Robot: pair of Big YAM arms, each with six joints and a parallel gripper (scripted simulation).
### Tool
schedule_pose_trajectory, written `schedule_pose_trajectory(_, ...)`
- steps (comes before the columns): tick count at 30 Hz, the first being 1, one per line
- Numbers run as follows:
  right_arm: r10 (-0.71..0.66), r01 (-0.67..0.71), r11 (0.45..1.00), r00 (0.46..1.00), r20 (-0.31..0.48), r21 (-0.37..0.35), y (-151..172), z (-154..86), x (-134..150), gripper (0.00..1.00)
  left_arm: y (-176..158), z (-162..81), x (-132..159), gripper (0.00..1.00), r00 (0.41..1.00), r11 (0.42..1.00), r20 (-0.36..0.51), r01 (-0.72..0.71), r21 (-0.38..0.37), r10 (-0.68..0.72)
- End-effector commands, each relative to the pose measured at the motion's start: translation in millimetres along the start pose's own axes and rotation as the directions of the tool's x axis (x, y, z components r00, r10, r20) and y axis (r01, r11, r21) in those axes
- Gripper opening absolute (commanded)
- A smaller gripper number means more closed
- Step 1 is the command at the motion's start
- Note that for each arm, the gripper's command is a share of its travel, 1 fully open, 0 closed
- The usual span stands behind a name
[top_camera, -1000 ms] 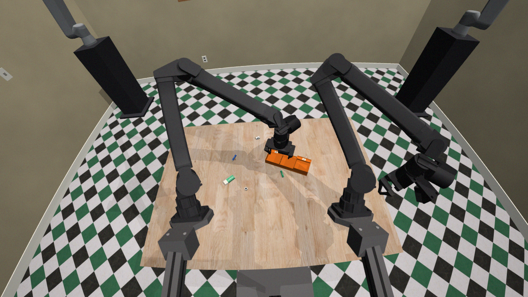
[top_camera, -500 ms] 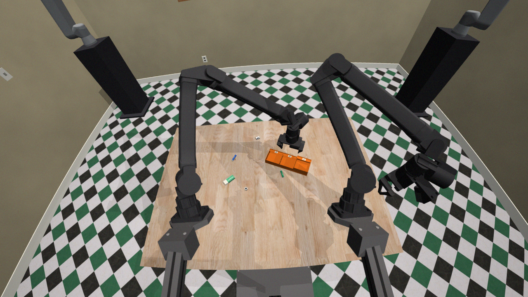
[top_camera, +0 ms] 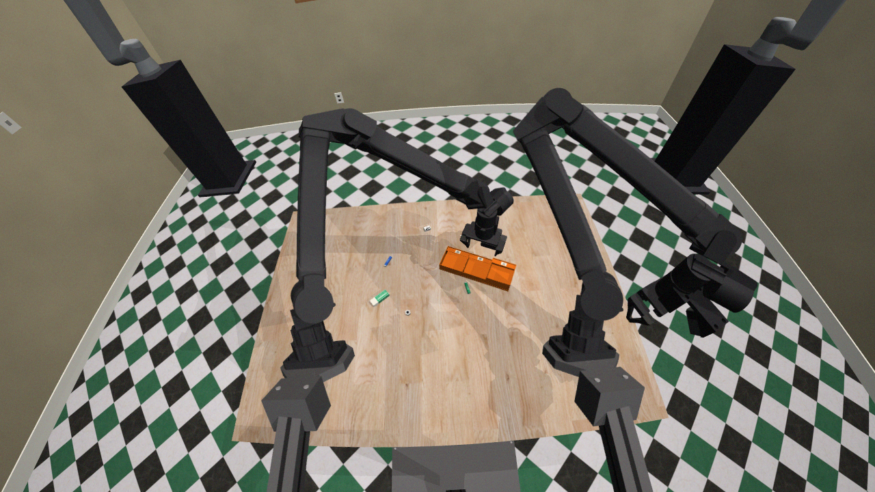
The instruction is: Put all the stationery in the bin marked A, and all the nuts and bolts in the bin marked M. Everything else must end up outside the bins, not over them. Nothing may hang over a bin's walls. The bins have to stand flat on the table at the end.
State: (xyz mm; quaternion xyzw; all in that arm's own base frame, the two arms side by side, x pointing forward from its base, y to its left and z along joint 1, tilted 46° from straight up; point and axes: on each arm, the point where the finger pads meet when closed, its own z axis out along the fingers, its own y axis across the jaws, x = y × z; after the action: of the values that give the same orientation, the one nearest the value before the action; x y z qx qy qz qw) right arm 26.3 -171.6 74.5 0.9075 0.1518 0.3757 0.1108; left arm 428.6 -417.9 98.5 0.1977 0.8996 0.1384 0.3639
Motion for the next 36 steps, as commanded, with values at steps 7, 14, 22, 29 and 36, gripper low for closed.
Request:
schedule_pose_trajectory(7, 0.011, -0.01, 1.0, 1.0, 0.015, -0.016, 11.7, -11.6, -5.2, 1.0, -1.3, -6.0, -8.5, 1.0, 1.0, 1.0, 0.014, 0.006, 0.007, -0.006)
schedule_pose_trajectory(14, 0.011, -0.01, 1.0, 1.0, 0.015, -0.016, 11.7, -11.6, -5.2, 1.0, -1.1, -6.2, -8.5, 1.0, 1.0, 1.0, 0.014, 0.006, 0.007, -0.006)
schedule_pose_trajectory(22, 0.011, -0.01, 1.0, 1.0, 0.015, -0.016, 11.7, -11.6, -5.2, 1.0, -0.9, -6.4, -8.4, 1.0, 1.0, 1.0, 0.014, 0.006, 0.007, -0.006)
schedule_pose_trajectory(29, 0.011, -0.01, 1.0, 1.0, 0.015, -0.016, 11.7, -11.6, -5.2, 1.0, -0.7, -6.6, -8.3, 1.0, 1.0, 1.0, 0.014, 0.006, 0.007, -0.006)
schedule_pose_trajectory(36, 0.011, -0.01, 1.0, 1.0, 0.015, -0.016, 11.7, -11.6, -5.2, 1.0, -3.0, -34.5, -2.1, 1.0, 1.0, 1.0, 0.016, -0.002, 0.013, 0.002)
